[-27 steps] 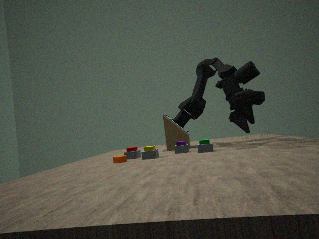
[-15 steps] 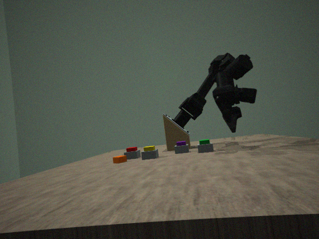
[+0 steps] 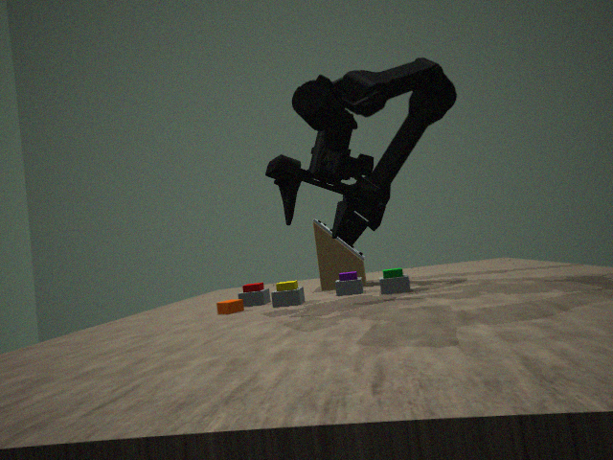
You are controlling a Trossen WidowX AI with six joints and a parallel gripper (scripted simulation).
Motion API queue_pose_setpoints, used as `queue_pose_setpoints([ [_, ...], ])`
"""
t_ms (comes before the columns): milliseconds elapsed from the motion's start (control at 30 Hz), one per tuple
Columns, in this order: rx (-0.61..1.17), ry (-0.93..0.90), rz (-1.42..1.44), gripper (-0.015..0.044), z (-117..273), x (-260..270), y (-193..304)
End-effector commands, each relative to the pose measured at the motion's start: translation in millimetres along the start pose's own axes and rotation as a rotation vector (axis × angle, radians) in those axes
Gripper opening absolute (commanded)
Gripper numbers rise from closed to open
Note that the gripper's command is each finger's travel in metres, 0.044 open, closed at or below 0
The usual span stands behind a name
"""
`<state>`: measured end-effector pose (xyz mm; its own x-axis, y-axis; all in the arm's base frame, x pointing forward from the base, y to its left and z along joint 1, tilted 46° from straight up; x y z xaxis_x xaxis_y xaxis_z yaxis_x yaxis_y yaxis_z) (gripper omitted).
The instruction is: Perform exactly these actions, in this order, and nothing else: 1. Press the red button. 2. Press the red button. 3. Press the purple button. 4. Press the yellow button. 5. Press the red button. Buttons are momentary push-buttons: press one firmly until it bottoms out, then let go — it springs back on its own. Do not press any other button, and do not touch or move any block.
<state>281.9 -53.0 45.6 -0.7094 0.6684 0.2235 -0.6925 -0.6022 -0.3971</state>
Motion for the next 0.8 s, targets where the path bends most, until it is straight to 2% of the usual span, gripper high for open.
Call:
queue_pose_setpoints([
  [0,0.030,-0.117,-0.209,0.0400,-7.9,-31.6,61.7],
  [267,-0.031,-0.326,-0.505,0.0400,-24.9,-48.0,161.9],
  [500,-0.045,-0.350,-0.536,0.0400,-27.4,-47.3,172.8],
  [567,-0.045,-0.350,-0.536,0.0348,-37.4,-45.0,171.3],
  [667,-0.046,-0.351,-0.535,0.0269,-76.6,-31.7,165.4],
  [767,-0.047,-0.351,-0.535,0.0190,-85.5,-27.6,164.1],
])
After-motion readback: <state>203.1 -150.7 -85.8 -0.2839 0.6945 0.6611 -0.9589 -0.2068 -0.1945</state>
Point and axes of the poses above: the point midway between the two fingers, 35 mm back from their tips, its own z axis back along the fingers, its own x axis across the jaws, y = z × x, the point moved 3 cm from there along z, back along the fingers, and after that the axes turned 15 degrees about z, right-handed, at the moved point
